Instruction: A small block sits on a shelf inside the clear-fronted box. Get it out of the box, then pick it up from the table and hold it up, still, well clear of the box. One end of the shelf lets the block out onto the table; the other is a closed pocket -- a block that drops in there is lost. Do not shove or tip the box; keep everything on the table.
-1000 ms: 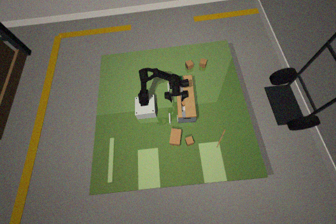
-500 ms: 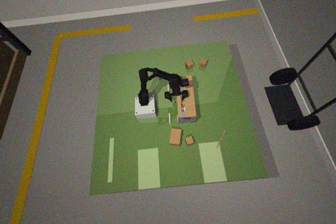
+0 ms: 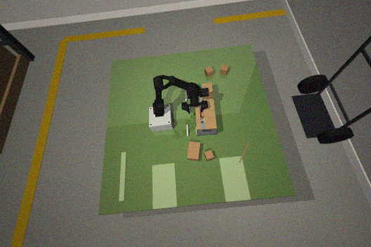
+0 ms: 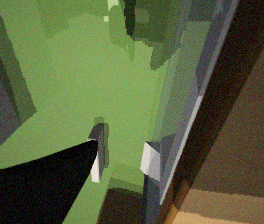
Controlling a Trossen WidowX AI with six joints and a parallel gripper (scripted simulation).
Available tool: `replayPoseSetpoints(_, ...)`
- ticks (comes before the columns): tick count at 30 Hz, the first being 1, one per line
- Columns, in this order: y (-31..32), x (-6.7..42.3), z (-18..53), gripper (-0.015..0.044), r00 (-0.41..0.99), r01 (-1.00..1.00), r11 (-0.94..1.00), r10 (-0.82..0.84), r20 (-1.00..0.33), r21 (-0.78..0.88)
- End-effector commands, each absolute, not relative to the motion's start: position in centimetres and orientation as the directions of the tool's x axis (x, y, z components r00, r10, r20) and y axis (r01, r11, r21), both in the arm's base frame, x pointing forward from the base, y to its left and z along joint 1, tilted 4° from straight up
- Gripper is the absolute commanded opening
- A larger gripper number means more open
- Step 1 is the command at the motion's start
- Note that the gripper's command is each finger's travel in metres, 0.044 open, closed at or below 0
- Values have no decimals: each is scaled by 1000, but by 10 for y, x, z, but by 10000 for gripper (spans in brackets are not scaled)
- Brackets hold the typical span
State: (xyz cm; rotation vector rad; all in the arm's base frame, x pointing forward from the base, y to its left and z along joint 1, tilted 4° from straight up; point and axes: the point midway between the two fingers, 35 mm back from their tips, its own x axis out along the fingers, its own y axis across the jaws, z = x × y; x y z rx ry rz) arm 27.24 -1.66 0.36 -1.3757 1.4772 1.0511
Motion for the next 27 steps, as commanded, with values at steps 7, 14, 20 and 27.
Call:
replayPoseSetpoints(7, -28, 272, 4, 400, -42, -999, 45, -300, -953, 30)
replayPoseSetpoints(14, -35, 272, 4, 400, -42, -999, 45, -300, -953, 30)
replayPoseSetpoints(20, -48, 271, 3, 400, -42, -999, 45, -301, -953, 30)
replayPoseSetpoints(27, -63, 271, 3, 400, -42, -999, 45, -302, -952, 30)
